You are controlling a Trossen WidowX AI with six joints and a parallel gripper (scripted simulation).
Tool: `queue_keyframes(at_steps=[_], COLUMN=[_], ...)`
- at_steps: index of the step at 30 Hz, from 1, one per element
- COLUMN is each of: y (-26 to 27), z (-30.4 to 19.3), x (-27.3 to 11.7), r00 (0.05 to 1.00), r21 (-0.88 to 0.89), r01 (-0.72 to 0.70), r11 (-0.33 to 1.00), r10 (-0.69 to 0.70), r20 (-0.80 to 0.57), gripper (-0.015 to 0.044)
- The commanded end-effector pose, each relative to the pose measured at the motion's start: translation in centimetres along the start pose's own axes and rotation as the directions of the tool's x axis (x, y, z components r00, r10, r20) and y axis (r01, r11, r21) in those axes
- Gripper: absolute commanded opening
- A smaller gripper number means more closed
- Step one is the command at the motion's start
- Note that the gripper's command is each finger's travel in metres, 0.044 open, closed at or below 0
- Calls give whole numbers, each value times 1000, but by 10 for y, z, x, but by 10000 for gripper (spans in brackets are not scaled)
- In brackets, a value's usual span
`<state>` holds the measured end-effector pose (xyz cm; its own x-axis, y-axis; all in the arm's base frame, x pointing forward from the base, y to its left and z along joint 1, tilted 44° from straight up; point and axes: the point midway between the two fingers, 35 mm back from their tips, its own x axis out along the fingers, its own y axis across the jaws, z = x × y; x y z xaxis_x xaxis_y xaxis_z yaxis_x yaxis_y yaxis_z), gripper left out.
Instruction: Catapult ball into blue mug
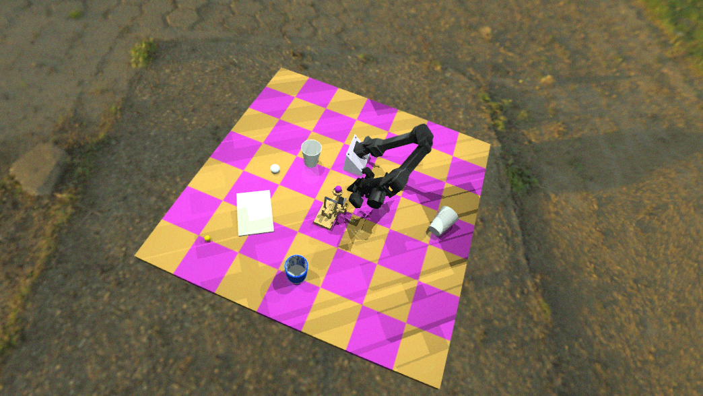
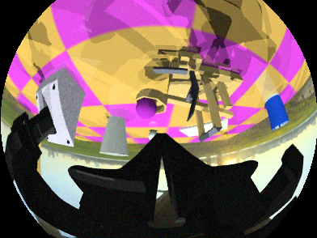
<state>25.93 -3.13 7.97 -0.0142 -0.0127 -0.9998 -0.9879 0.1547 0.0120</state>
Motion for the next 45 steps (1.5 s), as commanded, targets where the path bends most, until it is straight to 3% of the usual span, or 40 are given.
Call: queue_keyframes(at_steps=[1, 45], y=[2, 7], z=[5, 57], x=[7, 57], r00=[1000, 1000], r21=[-2, -3], r01=[-11, -12], r11=[1000, 1000], r10=[11, 12], r20=[-2, 2], gripper=[0, 0])
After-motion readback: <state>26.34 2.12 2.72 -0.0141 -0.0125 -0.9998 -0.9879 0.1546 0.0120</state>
